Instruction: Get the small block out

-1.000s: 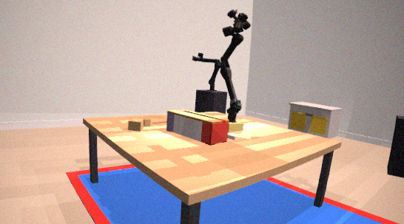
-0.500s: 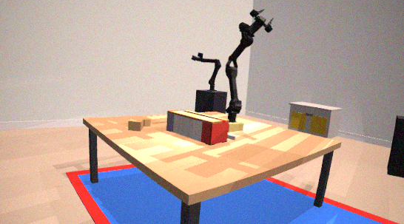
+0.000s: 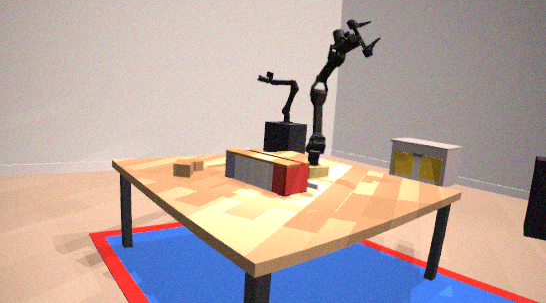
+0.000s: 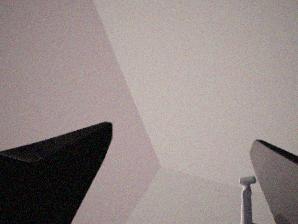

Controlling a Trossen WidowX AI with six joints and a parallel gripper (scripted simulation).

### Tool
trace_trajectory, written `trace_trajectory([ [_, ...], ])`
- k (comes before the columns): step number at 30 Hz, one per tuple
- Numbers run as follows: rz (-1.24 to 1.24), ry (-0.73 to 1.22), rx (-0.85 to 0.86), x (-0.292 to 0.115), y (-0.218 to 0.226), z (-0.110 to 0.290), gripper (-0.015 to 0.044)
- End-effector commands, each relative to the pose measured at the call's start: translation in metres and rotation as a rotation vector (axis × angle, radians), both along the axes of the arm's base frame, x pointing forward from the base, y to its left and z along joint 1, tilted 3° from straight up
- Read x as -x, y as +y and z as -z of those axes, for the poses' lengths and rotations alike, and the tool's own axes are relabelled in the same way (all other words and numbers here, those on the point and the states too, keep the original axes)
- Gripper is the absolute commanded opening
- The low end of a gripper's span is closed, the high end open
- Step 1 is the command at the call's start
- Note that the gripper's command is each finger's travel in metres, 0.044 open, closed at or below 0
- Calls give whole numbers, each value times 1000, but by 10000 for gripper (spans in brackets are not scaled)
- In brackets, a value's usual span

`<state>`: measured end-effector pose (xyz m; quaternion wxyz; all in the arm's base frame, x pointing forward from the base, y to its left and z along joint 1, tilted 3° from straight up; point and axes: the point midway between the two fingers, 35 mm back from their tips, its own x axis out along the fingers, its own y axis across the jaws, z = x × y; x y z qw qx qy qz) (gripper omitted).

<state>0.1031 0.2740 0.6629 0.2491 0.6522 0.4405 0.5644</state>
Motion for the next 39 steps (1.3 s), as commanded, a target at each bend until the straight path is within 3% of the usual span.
trace_trajectory([
  [1,169,52,139,-60,14,41,400],
  [11,495,205,462,-186,-5,148,400],
  [22,751,449,831,-278,-91,280,400],
  [31,846,729,1125,-296,-193,388,400],
  [39,792,1056,1348,-258,-286,474,400],
])
